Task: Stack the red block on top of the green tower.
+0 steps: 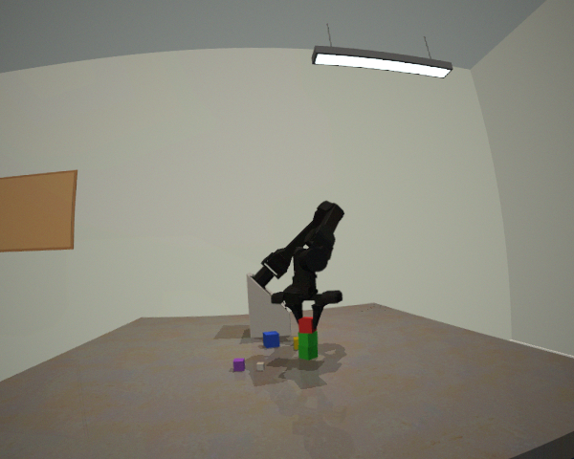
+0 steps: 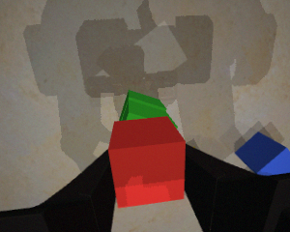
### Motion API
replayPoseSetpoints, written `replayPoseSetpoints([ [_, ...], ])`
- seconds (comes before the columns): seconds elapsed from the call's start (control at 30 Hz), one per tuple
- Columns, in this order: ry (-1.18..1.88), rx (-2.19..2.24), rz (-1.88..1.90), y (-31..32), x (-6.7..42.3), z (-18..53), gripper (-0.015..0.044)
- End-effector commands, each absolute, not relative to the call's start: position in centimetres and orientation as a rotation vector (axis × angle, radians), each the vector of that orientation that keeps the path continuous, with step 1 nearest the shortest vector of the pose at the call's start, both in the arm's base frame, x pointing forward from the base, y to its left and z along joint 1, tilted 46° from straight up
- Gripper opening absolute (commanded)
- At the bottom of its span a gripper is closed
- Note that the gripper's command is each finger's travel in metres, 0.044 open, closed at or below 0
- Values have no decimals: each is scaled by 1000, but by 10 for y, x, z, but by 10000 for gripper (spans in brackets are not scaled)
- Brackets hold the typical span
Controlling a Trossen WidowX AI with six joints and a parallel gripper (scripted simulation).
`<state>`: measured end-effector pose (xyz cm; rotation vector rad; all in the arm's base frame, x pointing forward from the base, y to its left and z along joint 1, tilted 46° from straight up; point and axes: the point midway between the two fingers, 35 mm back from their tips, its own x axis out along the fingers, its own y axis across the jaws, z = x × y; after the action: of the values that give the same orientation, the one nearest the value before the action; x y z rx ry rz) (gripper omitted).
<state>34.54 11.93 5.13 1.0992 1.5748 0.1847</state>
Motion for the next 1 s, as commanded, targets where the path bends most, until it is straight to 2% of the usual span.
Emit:
replayPoseSetpoints([
  [0.0,1575,1099,185,119,345,51,131],
  [0.4,1575,1099,185,119,345,51,440],
  [0.97,1575,1099,185,119,345,51,440],
])
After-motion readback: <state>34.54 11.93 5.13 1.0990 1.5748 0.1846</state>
